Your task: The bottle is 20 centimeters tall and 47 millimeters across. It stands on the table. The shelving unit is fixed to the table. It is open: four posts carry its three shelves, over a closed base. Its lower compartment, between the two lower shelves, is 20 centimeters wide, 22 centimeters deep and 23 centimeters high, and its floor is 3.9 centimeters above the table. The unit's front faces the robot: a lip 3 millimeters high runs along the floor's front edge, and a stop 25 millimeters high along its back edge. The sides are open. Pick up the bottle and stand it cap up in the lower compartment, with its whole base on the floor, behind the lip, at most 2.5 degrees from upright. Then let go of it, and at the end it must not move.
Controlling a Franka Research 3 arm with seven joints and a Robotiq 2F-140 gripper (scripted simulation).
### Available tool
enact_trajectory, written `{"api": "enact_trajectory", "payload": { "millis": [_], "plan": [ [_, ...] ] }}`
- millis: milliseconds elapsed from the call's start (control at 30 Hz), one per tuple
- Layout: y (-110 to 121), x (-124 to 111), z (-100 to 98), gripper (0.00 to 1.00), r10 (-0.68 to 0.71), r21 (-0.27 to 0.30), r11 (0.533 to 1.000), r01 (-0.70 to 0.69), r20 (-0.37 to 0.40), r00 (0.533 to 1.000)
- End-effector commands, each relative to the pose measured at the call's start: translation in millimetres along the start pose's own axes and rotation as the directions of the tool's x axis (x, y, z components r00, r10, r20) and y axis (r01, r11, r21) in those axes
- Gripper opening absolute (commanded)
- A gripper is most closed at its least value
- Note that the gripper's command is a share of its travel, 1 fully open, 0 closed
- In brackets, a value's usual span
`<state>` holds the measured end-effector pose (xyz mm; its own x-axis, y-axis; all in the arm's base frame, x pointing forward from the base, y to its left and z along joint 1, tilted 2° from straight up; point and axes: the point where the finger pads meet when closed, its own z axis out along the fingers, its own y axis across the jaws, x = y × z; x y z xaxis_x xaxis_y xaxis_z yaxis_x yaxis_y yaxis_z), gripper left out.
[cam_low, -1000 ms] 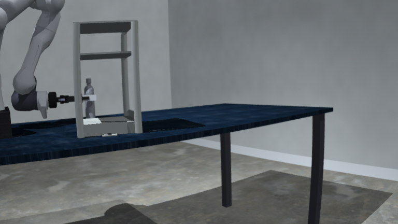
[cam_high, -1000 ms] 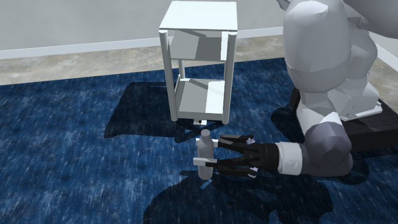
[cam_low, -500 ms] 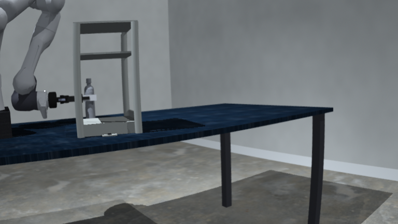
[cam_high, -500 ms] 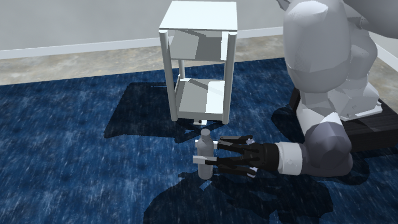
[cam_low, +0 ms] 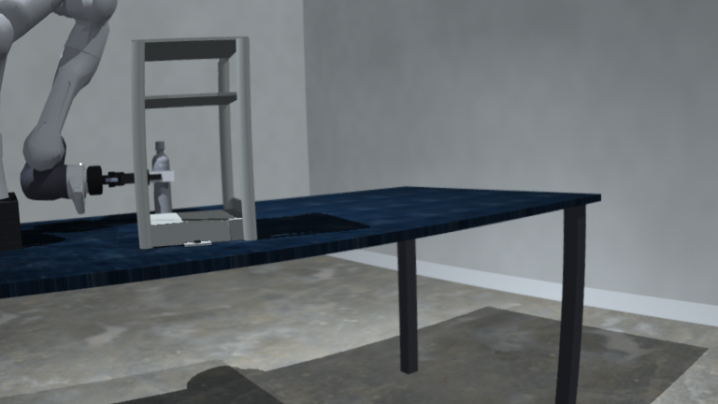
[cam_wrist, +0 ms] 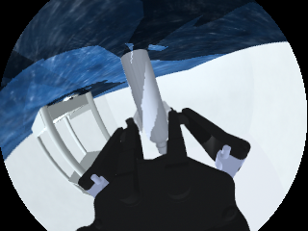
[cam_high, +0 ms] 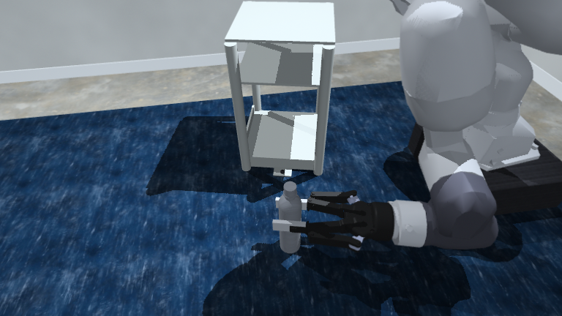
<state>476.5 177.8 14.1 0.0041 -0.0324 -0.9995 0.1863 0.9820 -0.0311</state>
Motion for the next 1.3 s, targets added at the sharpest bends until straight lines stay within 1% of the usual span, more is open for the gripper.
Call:
{"api": "enact_trajectory", "payload": {
  "millis": [0,400,667,733,1033,1267],
  "plan": [
    [2,0,0.3,0.00,0.005,-0.004,1.000,-0.005,0.004,1.000],
    [2,-4,0.3,0.00,0.005,-0.004,1.000,-0.005,0.004,1.000],
    [1,-23,0.2,0.00,0.005,-0.004,1.000,-0.005,0.004,1.000],
    [1,-23,0.2,0.00,0.005,-0.004,1.000,-0.005,0.004,1.000],
    [1,-48,0.1,0.00,0.005,-0.004,1.000,-0.005,0.004,1.000],
    [1,-55,0.1,0.00,0.005,-0.004,1.000,-0.005,0.004,1.000]
  ]
}}
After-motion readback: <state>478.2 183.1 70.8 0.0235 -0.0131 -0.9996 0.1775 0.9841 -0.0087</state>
